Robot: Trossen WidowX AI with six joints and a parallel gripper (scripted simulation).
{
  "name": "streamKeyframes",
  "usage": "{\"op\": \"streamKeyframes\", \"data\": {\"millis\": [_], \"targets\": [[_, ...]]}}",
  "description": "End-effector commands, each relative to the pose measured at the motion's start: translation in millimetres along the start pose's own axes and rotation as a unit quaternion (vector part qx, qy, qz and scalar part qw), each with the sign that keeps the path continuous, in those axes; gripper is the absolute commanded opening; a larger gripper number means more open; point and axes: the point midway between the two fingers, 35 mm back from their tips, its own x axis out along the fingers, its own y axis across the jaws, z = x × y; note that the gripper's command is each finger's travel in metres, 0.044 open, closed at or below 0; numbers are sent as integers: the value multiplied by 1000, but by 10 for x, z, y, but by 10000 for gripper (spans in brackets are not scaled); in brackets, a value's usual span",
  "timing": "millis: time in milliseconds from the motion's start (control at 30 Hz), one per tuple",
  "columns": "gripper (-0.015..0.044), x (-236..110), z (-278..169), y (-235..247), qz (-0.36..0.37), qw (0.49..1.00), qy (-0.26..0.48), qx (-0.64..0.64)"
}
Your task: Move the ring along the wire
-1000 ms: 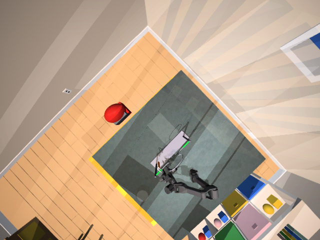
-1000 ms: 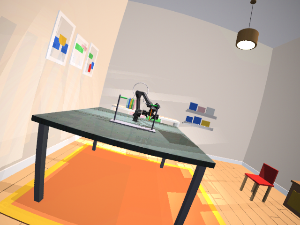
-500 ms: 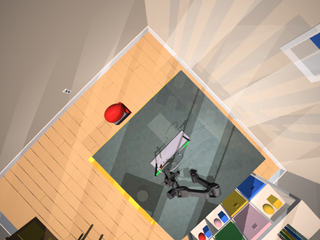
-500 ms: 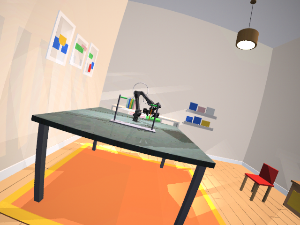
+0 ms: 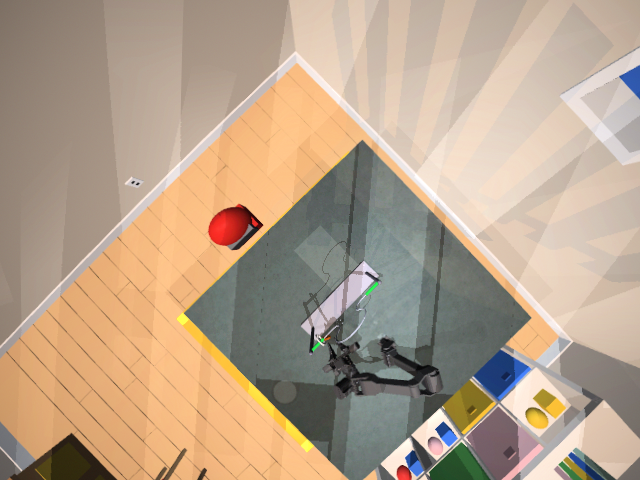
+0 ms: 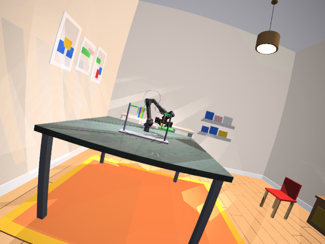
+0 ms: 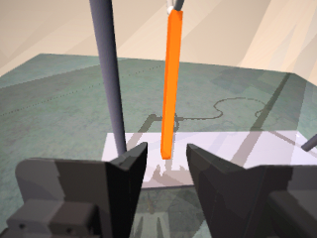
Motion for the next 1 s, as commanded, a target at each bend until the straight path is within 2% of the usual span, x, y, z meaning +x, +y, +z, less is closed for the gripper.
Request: {"op": "streamKeyframes", "data": {"millis": [0, 633, 700, 833, 967], "targets": [[160, -12, 28, -3, 0, 1000, -3, 5], [160, -12, 28, -3, 0, 1000, -3, 5], [213, -78, -4, 6, 0, 1000, 1, 1], [317, -446, 14, -15, 1, 1000, -3, 0], [423, -465, 18, -18, 1, 1000, -4, -1]]}}
